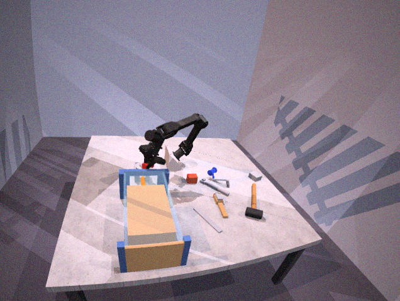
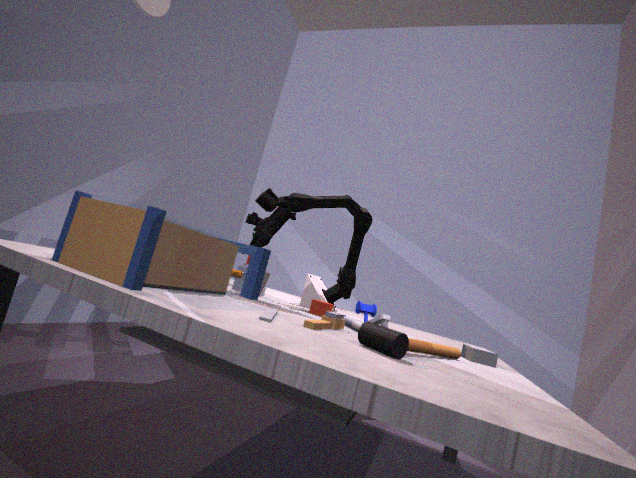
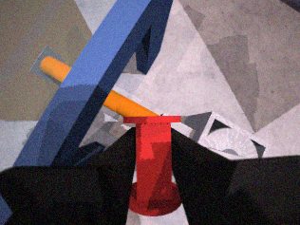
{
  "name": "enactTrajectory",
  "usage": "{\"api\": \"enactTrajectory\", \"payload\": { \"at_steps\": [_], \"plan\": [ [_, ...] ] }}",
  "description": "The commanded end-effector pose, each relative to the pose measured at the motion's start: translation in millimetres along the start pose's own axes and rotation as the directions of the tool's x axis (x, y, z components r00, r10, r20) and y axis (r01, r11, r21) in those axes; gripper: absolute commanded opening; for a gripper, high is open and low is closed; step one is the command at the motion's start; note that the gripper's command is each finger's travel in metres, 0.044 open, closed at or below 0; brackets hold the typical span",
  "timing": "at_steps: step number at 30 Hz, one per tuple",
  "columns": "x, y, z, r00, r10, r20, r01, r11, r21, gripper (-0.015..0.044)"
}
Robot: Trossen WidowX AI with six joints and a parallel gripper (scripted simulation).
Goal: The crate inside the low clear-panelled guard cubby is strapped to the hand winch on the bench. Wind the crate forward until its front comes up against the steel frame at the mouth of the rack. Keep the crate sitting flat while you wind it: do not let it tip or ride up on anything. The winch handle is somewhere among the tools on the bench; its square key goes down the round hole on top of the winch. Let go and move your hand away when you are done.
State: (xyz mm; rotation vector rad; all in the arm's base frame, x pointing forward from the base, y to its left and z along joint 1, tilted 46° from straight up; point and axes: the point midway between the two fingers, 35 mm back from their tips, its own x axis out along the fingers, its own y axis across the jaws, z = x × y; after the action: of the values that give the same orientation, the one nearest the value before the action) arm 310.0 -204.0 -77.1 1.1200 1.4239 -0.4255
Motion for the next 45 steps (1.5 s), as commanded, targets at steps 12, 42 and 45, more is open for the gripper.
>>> {"api": "enactTrajectory", "payload": {
  "at_steps": [12,42,45],
  "plan": [
    [-7,3,-28,0.999,0.003,-0.034,-0.003,1.0,0.009,0.0],
    [-25,-7,-64,0.999,0.002,-0.037,-0.001,1.0,0.01,0.0],
    [-26,-9,-67,0.999,0.001,-0.037,-0.001,1.0,0.01,0.0]
  ]
}}
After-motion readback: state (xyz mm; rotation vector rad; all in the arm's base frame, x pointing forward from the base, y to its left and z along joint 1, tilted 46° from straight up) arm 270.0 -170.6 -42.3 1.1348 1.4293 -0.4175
